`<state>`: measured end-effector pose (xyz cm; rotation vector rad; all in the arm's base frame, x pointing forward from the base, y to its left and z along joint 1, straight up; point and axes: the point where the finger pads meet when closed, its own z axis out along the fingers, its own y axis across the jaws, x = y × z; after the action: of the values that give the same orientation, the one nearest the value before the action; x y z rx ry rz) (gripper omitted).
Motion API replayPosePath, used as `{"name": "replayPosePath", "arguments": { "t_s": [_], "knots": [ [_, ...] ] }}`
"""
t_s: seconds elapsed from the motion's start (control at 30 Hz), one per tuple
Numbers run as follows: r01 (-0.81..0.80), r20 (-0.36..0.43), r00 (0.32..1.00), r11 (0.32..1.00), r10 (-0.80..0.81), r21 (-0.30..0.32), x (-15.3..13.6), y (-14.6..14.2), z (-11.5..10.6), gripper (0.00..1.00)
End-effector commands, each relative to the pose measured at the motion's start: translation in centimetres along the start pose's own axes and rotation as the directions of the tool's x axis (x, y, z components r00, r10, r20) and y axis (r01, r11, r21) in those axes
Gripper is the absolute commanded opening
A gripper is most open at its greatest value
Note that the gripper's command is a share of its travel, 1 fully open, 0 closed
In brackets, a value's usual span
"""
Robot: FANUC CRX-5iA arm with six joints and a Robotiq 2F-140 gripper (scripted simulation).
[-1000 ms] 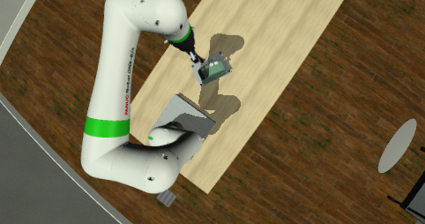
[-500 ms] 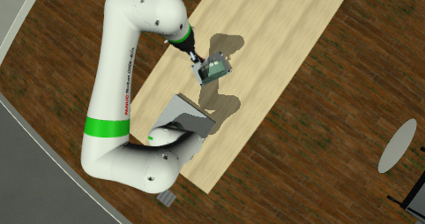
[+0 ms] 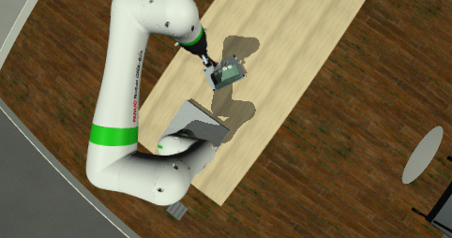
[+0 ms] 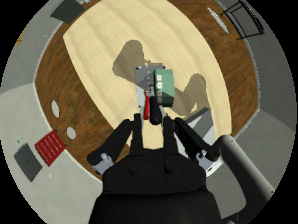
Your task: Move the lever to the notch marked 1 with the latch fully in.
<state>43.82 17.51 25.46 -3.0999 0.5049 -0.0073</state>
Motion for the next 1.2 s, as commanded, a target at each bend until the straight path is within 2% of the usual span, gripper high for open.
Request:
{"name": "replayPosePath", "arguments": {
  "t_s": [0.0, 0.4, 1.17],
  "knots": [
    [0.0, 0.001, 1.0, 1.0, 0.0, 0.0, 0.0, 0.0, 0.0, 0.0],
    [0.0, 0.001, 1.0, 1.0, 0.0, 0.0, -0.7, 0.0, 0.2, 0.0],
    [0.0, 0.001, 1.0, 1.0, 0.0, 0.0, -5.1, 0.0, 1.5, 0.0]
  ]
}}
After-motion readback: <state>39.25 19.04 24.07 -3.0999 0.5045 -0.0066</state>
